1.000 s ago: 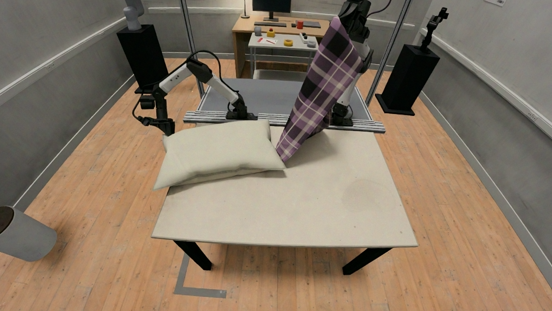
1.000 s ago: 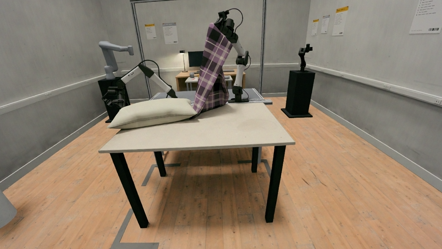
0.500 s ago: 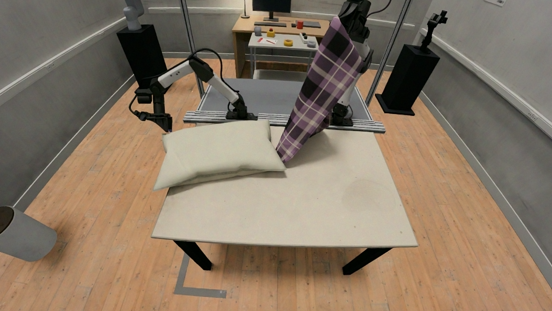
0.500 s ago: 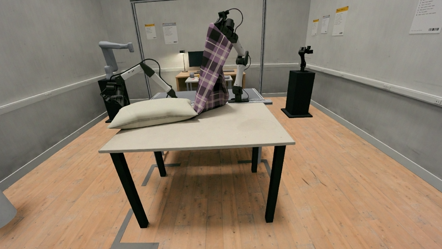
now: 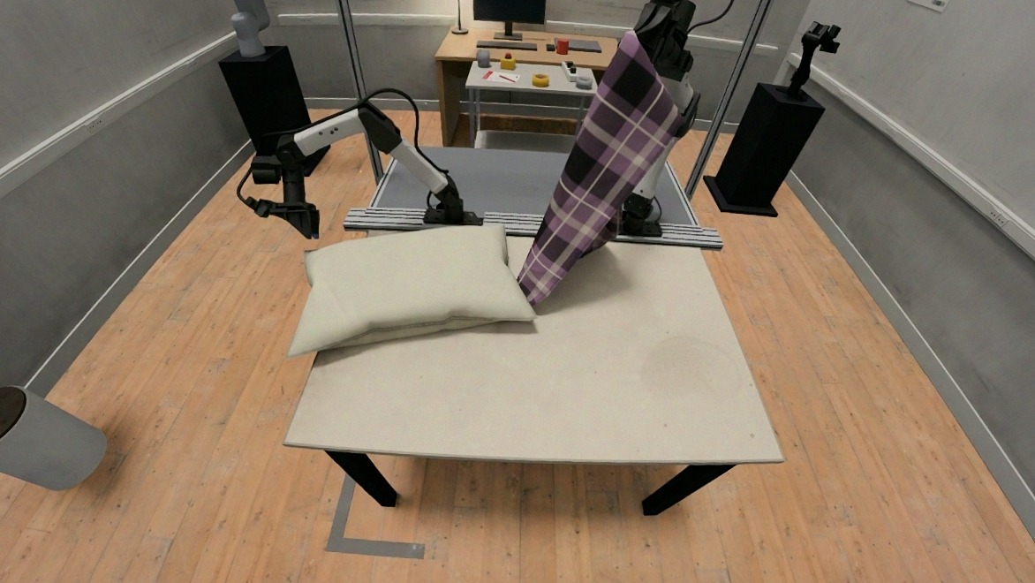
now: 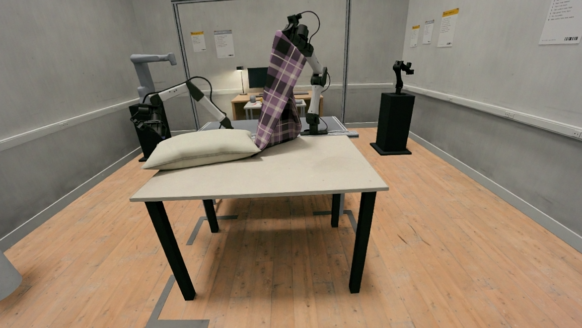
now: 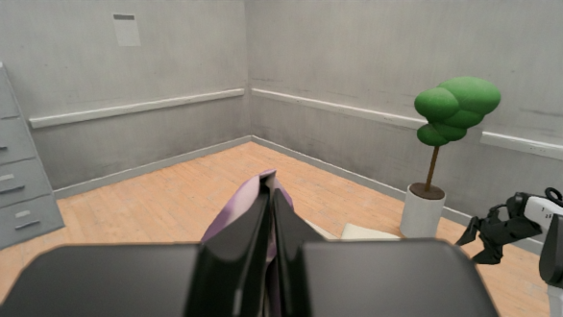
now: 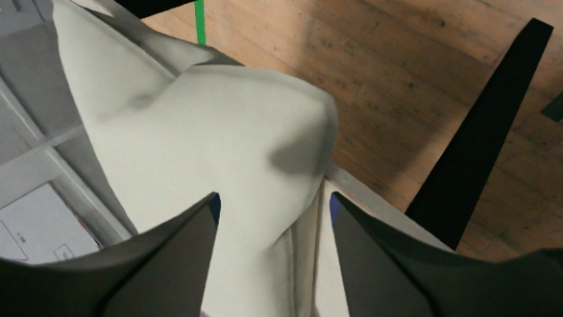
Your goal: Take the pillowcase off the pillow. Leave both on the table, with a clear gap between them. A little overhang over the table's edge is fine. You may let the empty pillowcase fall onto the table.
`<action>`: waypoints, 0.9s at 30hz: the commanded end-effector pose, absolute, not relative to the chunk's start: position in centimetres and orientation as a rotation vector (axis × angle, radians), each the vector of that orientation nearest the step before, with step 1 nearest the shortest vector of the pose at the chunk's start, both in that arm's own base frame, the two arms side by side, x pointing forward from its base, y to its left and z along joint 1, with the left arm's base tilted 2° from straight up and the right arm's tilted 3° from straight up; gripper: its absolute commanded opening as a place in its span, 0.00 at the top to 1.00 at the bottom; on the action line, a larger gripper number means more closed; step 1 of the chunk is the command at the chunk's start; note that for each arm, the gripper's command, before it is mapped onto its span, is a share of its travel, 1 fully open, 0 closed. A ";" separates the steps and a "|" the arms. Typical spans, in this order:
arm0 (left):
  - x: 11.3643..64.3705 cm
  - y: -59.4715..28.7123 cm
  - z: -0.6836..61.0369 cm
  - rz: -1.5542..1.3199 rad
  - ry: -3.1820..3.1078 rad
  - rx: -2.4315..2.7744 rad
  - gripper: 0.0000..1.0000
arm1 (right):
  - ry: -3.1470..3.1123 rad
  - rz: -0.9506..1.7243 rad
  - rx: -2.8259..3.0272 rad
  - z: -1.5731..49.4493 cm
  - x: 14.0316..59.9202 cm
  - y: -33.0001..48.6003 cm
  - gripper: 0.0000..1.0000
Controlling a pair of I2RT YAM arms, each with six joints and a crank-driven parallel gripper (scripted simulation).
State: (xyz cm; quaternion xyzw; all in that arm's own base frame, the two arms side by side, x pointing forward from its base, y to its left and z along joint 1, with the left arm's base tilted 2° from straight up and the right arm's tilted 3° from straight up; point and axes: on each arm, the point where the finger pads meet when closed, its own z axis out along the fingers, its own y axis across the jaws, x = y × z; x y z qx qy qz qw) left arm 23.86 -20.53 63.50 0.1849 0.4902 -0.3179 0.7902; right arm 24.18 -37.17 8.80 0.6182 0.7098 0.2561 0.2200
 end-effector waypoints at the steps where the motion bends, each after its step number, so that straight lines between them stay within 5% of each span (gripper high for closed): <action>1: 22.7 -19.4 66.0 -0.687 0.979 0.366 0.99 | 1.962 0.694 1.683 11.8 24.8 -36.9 0.37; 18: 22.7 -19.4 66.0 -0.687 0.979 0.366 0.99 | 1.964 0.730 1.717 11.9 24.6 -37.0 0.37; 27: 22.7 -19.4 66.0 -0.687 0.979 0.366 0.99 | 2.062 0.468 1.477 15.3 26.5 -35.0 0.37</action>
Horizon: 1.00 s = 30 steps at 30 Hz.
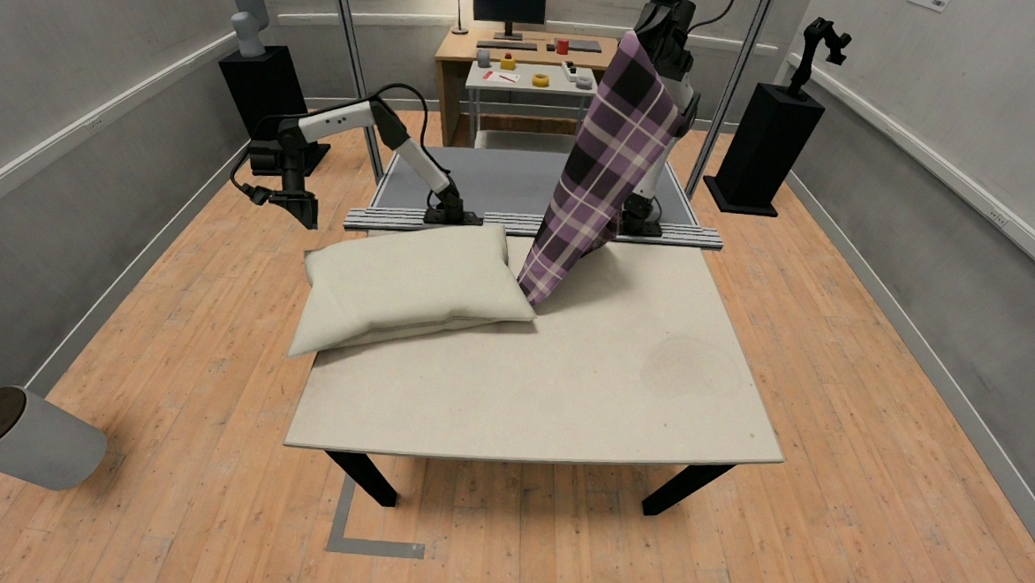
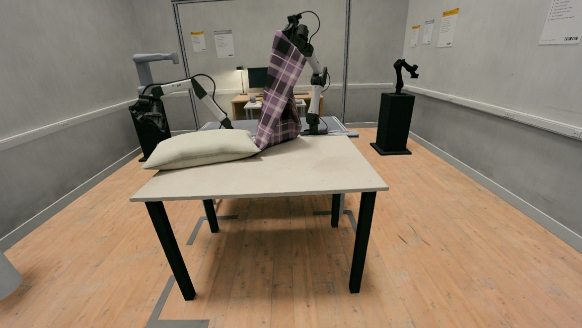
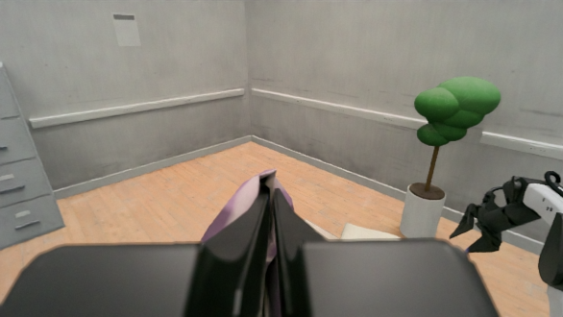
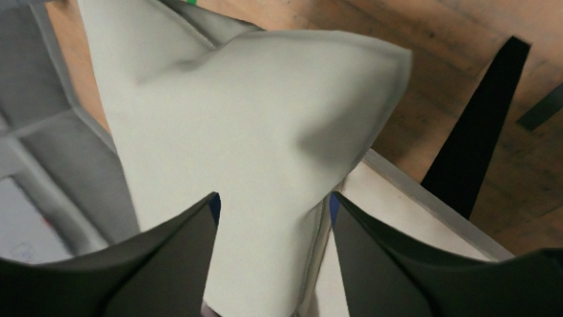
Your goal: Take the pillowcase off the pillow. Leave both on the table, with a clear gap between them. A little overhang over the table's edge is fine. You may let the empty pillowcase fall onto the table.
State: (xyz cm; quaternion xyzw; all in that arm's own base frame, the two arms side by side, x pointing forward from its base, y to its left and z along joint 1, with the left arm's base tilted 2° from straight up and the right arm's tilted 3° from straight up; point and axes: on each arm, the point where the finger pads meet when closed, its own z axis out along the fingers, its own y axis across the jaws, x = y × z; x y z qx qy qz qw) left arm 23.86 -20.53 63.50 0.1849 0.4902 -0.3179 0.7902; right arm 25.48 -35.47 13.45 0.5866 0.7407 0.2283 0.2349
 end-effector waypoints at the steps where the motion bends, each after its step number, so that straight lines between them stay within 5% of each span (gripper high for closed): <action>1: 22.7 -19.4 66.0 -0.687 0.979 0.366 0.99 | 2.075 0.433 1.454 15.4 26.7 -34.7 0.37; 30: 22.7 -19.4 66.0 -0.687 0.979 0.366 0.99 | 2.107 0.043 0.747 22.5 33.0 -21.2 0.37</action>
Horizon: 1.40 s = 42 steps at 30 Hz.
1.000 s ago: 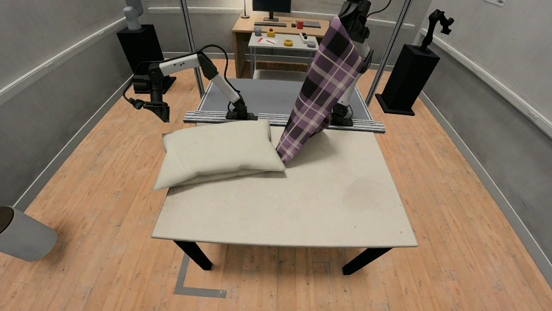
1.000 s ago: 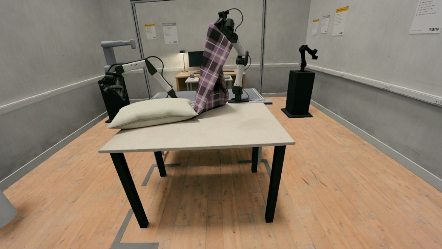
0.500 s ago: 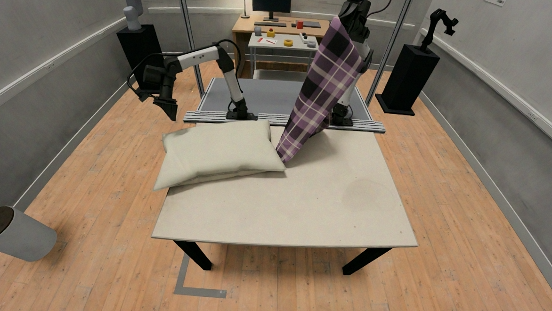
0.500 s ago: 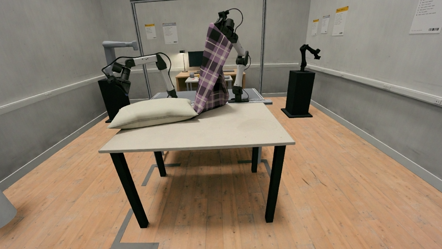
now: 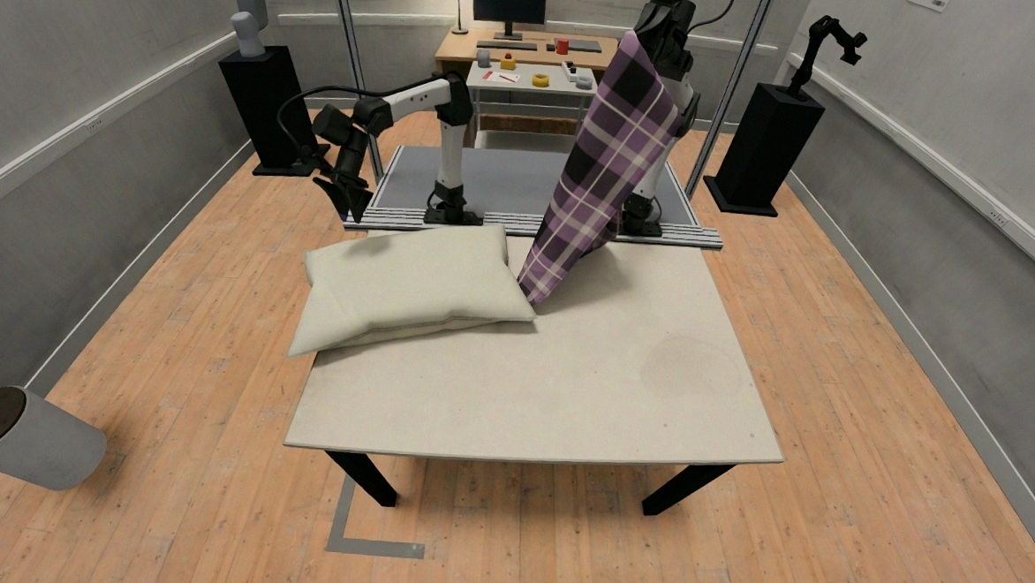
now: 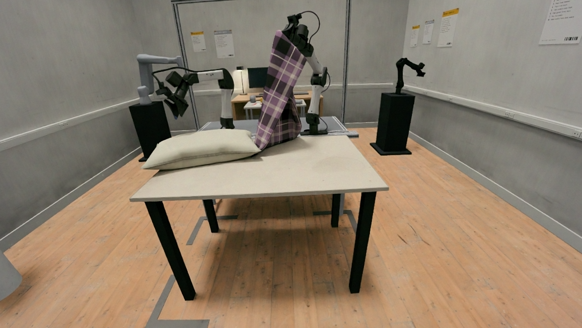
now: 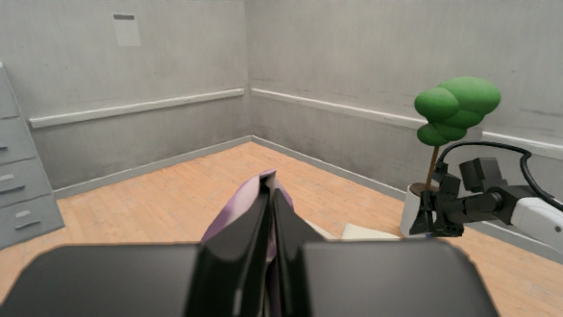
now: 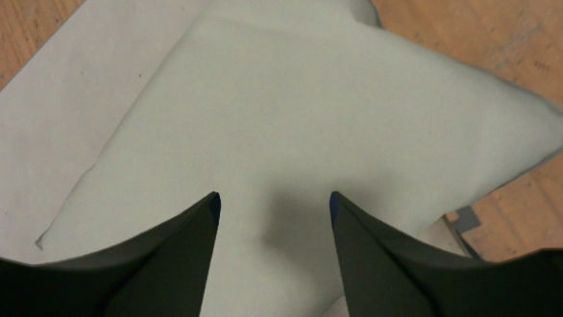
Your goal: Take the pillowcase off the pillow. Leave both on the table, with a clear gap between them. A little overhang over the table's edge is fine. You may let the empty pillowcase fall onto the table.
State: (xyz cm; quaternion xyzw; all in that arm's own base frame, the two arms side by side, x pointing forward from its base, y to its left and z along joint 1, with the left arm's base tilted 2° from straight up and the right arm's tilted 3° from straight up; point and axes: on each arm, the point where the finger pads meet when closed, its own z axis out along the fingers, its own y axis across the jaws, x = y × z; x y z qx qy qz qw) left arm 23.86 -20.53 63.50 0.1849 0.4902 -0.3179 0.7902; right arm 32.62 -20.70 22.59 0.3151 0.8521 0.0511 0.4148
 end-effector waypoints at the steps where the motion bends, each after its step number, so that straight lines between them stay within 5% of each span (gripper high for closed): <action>1: 22.7 -19.4 66.0 -0.687 0.979 0.366 0.99 | 2.096 0.035 0.717 23.0 33.1 -20.5 0.37; 38: 22.7 -19.4 66.0 -0.687 0.979 0.366 0.99 | 1.527 -0.053 0.025 36.8 38.0 -1.3 0.37; 42: 22.7 -19.4 66.0 -0.687 0.979 0.366 0.99 | 1.579 -0.036 0.007 34.8 38.9 -0.4 0.37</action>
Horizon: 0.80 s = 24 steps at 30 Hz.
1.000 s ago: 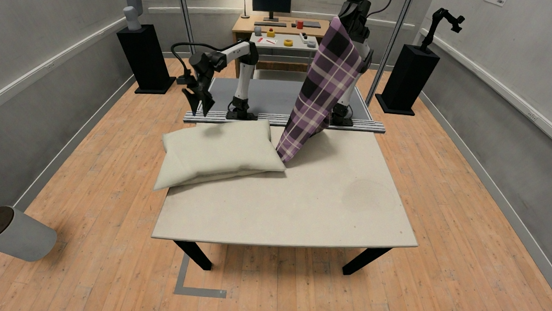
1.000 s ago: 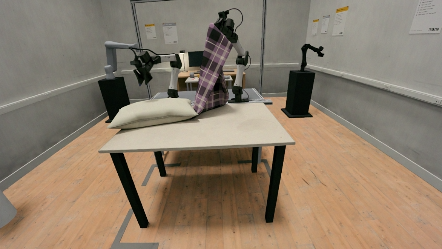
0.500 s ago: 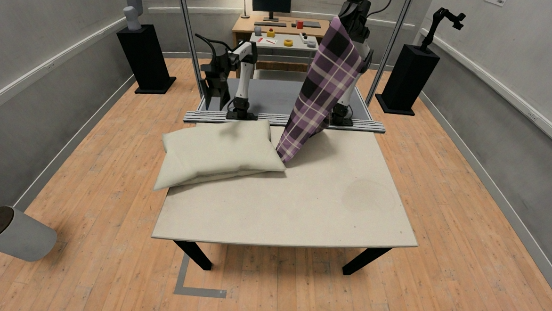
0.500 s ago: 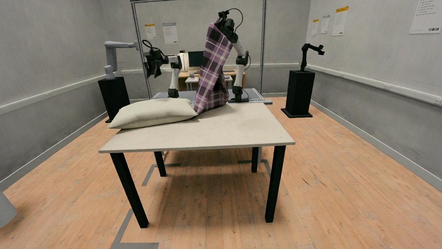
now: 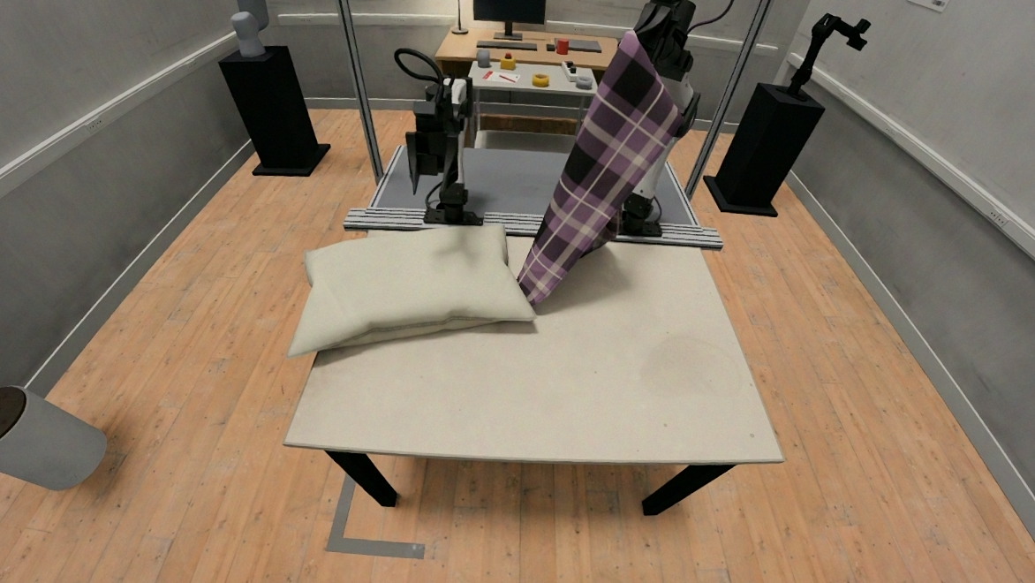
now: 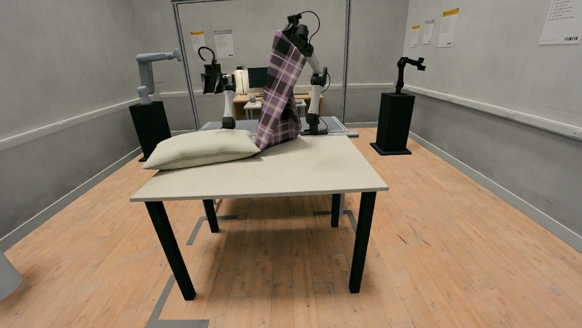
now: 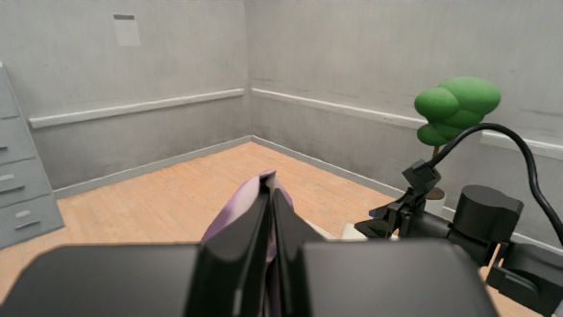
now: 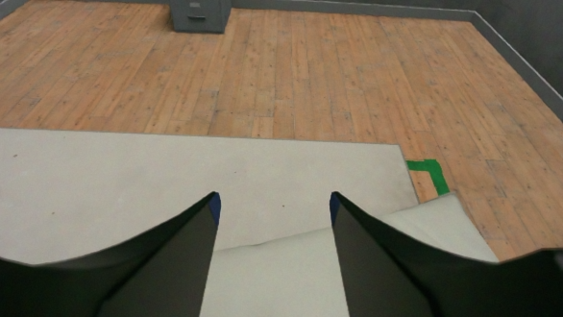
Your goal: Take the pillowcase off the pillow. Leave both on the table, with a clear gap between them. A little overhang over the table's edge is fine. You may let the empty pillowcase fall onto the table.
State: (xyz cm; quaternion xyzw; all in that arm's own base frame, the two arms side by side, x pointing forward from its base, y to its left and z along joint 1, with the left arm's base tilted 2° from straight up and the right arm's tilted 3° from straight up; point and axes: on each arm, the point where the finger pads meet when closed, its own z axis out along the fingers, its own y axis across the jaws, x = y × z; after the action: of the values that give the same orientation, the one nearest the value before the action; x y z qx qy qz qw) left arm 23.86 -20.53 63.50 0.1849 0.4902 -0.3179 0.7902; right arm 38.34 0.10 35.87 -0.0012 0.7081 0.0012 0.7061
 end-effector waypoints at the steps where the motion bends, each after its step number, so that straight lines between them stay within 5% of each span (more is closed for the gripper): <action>1: 22.7 -19.4 66.0 -0.687 0.979 0.366 0.99 | 1.595 -0.033 0.007 34.5 38.9 -0.4 0.37; 24: 27.5 -17.4 66.1 -0.860 0.921 0.462 0.99 | 1.582 -0.019 0.002 35.2 38.5 -0.2 0.37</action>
State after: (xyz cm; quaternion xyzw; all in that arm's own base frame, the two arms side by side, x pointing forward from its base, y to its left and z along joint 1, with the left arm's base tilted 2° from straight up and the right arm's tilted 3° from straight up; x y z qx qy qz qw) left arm 29.11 -17.27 64.18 0.1915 0.4692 -0.3627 0.7821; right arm 38.38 0.14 35.86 -0.0014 0.7070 -0.0001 0.7072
